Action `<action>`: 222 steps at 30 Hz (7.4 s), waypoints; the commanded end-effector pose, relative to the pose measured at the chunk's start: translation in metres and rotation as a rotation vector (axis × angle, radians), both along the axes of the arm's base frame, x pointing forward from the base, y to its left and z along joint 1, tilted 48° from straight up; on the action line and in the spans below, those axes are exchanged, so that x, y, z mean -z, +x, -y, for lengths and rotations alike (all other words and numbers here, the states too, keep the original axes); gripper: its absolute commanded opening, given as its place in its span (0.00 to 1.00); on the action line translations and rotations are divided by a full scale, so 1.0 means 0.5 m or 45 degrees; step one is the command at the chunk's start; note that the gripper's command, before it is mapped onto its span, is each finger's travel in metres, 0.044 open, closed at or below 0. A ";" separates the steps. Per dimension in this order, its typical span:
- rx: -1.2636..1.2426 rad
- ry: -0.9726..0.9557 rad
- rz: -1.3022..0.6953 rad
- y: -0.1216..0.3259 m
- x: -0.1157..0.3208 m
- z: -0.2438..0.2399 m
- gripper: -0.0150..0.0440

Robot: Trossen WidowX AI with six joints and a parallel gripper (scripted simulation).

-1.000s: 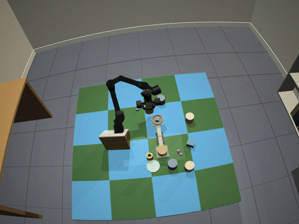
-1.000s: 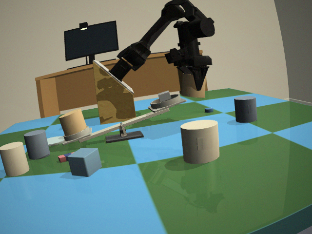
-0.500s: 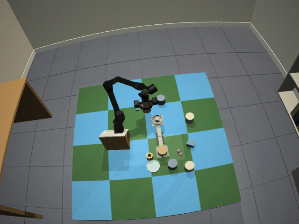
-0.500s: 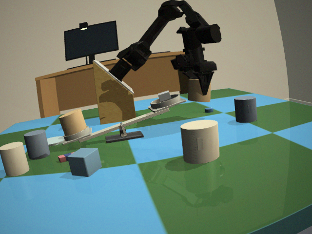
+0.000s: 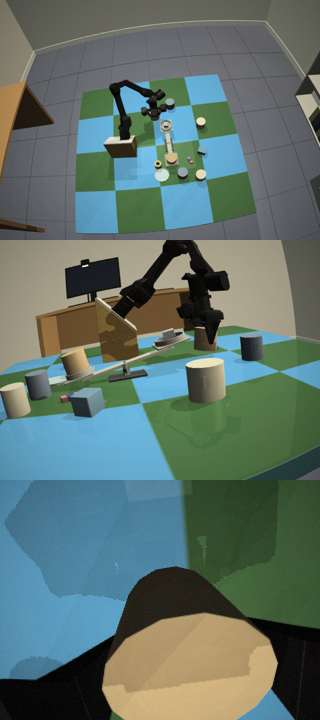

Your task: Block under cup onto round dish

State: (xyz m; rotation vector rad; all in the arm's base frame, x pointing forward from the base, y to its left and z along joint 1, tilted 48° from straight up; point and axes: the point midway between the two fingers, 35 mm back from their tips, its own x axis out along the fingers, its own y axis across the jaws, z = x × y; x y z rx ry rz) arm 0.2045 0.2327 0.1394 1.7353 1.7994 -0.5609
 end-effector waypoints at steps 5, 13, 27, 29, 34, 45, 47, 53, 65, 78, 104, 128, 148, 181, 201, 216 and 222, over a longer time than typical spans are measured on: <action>0.011 -0.005 -0.004 0.002 0.016 -0.015 0.25; 0.003 0.001 -0.002 0.001 0.021 -0.023 0.30; 0.003 0.001 -0.002 0.001 0.021 -0.023 0.92; 0.003 -0.002 -0.002 0.003 0.012 -0.012 1.00; 0.011 -0.009 -0.003 0.002 -0.047 0.057 1.00; 0.013 -0.052 0.113 0.038 -0.048 0.081 0.73; -0.025 -0.066 0.164 0.043 -0.044 0.088 0.69; -0.161 -0.115 0.332 0.062 -0.031 0.111 0.69; -0.230 -0.183 0.489 0.106 -0.015 0.184 0.69; -0.246 -0.258 0.629 0.141 -0.005 0.239 0.69; -1.118 -0.255 1.332 0.151 0.021 0.259 0.69; -1.875 -0.153 2.053 0.160 0.043 0.280 0.69; -2.427 -0.047 2.720 0.168 0.059 0.297 0.69; -2.488 -0.037 2.809 0.171 0.112 0.243 0.69; -2.485 -0.036 2.811 0.169 0.129 0.222 0.45; -2.498 -0.039 2.795 0.176 0.050 0.317 0.25; -2.491 -0.035 2.803 0.168 0.005 0.362 0.25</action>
